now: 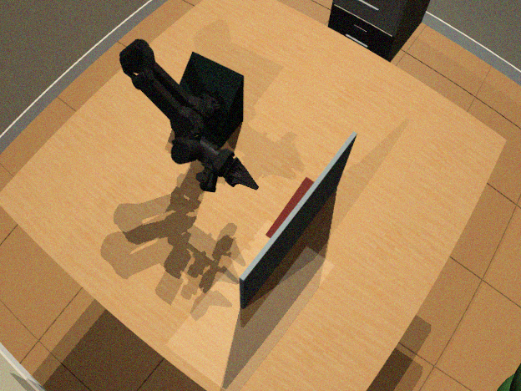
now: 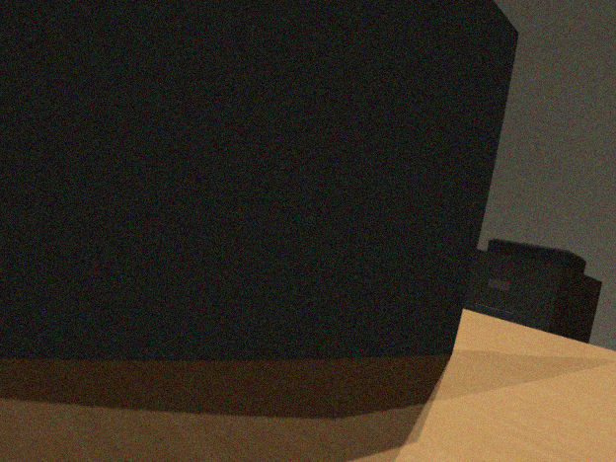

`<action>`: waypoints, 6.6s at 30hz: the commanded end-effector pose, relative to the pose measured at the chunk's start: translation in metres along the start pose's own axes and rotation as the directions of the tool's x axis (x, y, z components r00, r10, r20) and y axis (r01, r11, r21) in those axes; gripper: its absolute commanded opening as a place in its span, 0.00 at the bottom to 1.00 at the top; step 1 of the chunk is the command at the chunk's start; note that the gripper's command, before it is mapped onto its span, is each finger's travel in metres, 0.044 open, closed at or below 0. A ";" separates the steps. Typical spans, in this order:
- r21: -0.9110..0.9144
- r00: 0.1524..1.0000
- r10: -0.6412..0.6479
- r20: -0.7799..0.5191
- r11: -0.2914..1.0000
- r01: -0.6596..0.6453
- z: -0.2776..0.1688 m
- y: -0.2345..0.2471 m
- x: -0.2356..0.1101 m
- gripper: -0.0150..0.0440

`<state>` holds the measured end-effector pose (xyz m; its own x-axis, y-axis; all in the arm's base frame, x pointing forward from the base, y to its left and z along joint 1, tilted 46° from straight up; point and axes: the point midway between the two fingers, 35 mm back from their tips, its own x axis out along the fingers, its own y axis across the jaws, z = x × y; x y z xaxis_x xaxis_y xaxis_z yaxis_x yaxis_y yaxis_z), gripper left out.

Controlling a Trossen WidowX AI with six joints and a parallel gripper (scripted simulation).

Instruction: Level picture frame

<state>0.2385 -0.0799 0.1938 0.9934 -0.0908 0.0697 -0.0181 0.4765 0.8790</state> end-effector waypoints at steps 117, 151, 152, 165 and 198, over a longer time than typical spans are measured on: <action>-0.001 1.000 0.000 0.004 1.000 0.000 -0.003 -0.004 0.104 0.25; -0.001 1.000 0.000 0.004 1.000 0.000 -0.004 0.007 0.104 0.25; -0.001 1.000 0.000 0.004 1.000 0.000 -0.004 0.007 0.104 0.25; -0.001 1.000 0.000 0.004 1.000 0.000 -0.004 0.009 0.104 0.25; 0.000 1.000 0.000 0.004 1.000 0.000 -0.006 0.007 0.104 0.25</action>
<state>0.3417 -0.0833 0.2034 0.9926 -0.1016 0.0659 -0.0102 0.4719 0.8816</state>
